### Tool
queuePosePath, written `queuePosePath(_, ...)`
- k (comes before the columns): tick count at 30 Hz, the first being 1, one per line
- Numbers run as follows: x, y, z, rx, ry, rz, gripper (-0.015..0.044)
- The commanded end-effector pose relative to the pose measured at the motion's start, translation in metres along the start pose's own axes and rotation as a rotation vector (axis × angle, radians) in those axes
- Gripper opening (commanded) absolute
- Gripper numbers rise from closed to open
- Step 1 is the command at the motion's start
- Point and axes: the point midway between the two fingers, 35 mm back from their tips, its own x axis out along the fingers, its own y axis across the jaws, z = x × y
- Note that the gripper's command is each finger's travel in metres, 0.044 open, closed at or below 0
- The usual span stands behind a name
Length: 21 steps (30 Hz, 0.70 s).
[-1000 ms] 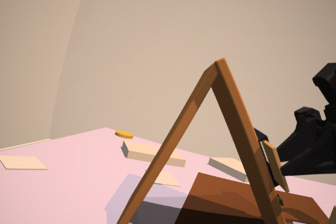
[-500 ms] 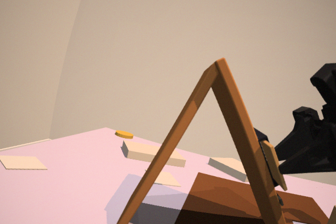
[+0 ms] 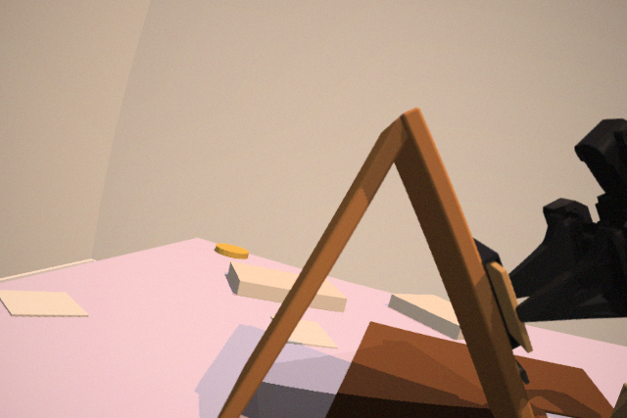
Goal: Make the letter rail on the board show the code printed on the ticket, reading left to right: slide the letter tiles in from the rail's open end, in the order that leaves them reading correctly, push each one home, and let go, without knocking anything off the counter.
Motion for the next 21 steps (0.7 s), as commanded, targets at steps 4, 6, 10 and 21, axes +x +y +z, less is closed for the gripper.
queuePosePath(4, 0.000, -0.004, 0.000, -0.003, -0.001, 0.002, 0.0000)
queuePosePath(6, 0.000, -0.005, 0.000, -0.003, -0.001, 0.002, 0.0000)
queuePosePath(10, 0.000, -0.007, 0.000, -0.003, -0.002, 0.002, 0.0000)
queuePosePath(21, 0.000, -0.012, 0.000, -0.003, -0.002, 0.001, 0.0000)
